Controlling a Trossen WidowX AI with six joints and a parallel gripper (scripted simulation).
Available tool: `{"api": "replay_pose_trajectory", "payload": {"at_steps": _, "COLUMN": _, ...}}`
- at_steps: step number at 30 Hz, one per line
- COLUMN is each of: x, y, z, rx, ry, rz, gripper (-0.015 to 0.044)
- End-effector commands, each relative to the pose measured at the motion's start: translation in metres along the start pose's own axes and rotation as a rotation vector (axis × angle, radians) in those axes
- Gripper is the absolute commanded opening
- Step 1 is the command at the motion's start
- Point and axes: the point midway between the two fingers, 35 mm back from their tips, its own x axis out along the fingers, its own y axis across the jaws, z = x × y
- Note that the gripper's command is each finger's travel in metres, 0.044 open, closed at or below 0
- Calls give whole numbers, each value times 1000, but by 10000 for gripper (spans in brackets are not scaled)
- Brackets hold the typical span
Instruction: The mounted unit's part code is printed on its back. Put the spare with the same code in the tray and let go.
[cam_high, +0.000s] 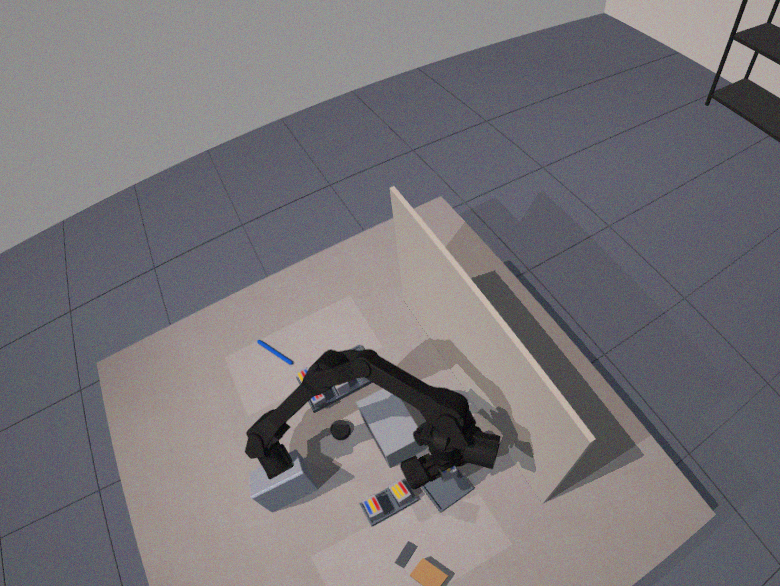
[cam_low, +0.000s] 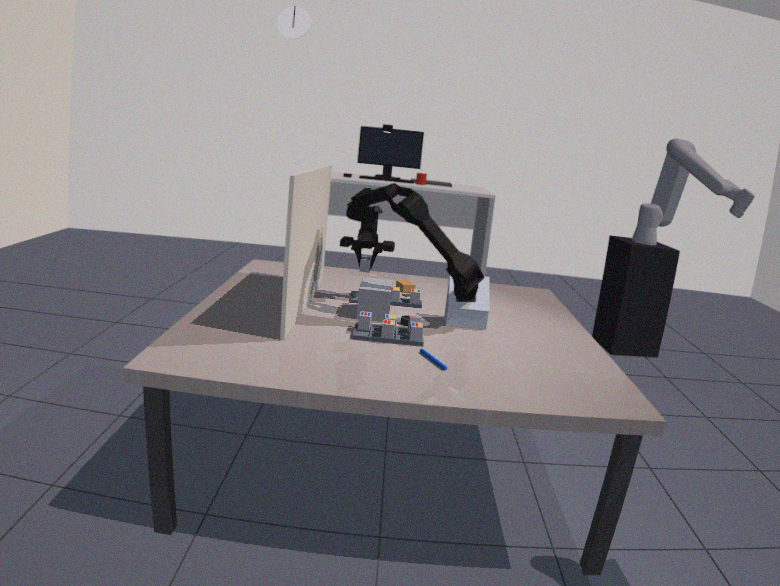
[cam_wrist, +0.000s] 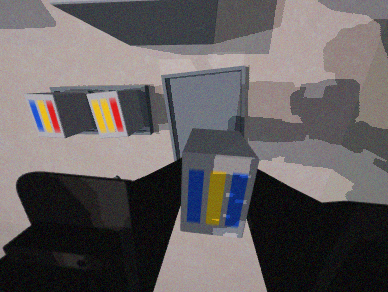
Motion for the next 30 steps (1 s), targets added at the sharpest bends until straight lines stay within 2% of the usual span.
{"api": "replay_pose_trajectory", "payload": {"at_steps": 1, "x": 4, "y": 0, "z": 0, "rx": 5, "ry": -3, "rz": -3, "gripper": 0}}
{"api": "replay_pose_trajectory", "payload": {"at_steps": 30, "x": 29, "y": 0, "z": 1, "rx": 4, "ry": -4, "rz": -4, "gripper": 0}}
